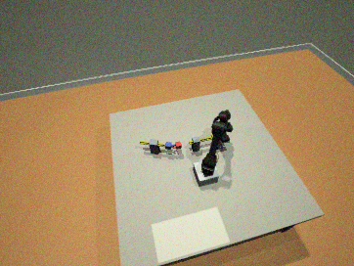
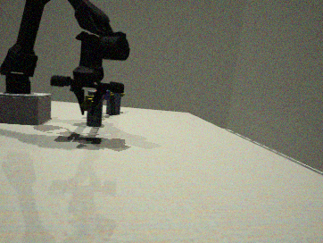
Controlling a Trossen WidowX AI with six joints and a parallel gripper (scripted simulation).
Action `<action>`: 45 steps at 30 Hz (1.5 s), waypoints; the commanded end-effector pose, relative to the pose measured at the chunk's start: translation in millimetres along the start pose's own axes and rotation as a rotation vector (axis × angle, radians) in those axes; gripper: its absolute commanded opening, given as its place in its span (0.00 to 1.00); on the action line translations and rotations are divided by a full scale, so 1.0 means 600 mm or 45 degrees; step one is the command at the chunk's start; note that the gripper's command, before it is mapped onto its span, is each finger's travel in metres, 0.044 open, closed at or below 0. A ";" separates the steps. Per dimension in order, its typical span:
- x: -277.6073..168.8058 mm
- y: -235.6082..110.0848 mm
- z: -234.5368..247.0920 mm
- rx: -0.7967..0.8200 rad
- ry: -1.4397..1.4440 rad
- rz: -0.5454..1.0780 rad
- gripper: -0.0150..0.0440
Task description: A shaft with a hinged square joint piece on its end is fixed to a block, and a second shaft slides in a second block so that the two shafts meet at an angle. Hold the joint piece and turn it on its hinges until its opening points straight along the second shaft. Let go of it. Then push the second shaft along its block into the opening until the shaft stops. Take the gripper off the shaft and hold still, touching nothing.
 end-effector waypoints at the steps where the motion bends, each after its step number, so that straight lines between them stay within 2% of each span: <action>1: -0.004 0.001 0.000 0.001 0.001 0.001 0.25; 45: -0.109 0.004 -0.007 0.018 0.000 0.010 0.25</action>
Point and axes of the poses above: the point midway between the two fingers, 35 mm back from their tips, its own y axis out along the fingers, its own z axis across the jaws, x = y × z, the point moved 1 cm from there along -y, back along the fingers, and after that the axes turned 4 degrees about y, right-handed, at the moved point
